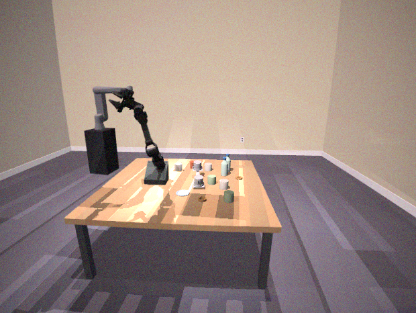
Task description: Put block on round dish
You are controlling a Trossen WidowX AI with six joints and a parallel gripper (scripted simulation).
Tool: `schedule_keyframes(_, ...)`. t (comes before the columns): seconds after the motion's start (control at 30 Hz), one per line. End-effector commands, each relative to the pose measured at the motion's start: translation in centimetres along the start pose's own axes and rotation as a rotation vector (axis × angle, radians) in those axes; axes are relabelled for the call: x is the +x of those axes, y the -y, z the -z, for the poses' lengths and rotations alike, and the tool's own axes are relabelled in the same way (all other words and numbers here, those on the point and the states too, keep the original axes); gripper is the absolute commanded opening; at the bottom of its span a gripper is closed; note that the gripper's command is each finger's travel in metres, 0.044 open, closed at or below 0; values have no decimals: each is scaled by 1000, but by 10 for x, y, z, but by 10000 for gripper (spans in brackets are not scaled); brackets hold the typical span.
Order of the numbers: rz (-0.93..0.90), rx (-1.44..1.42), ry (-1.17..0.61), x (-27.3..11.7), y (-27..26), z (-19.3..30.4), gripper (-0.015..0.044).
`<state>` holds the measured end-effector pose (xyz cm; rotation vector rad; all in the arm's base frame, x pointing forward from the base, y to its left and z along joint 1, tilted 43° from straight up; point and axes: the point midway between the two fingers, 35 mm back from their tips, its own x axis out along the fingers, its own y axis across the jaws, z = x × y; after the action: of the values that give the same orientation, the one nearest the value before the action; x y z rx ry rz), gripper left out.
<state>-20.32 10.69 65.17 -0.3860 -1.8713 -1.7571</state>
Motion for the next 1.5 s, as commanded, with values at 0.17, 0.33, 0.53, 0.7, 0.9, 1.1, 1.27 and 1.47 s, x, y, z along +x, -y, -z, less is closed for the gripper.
schedule_keyframes(0.17,-10,-15,72,-5,3,-19,440)
schedule_keyframes(0.33,-18,-46,192,-15,9,-50,440)
schedule_keyframes(0.53,-16,-87,304,-30,13,-76,440)
schedule_keyframes(0.7,-14,-109,384,-41,17,-94,440)
schedule_keyframes(0.9,-2,-140,542,-64,27,-129,440)
schedule_keyframes(1.1,23,-169,646,-87,35,-151,440)
schedule_keyframes(1.27,40,-186,706,-103,40,-163,440)
schedule_keyframes(1.47,66,-209,819,-126,48,-183,440)
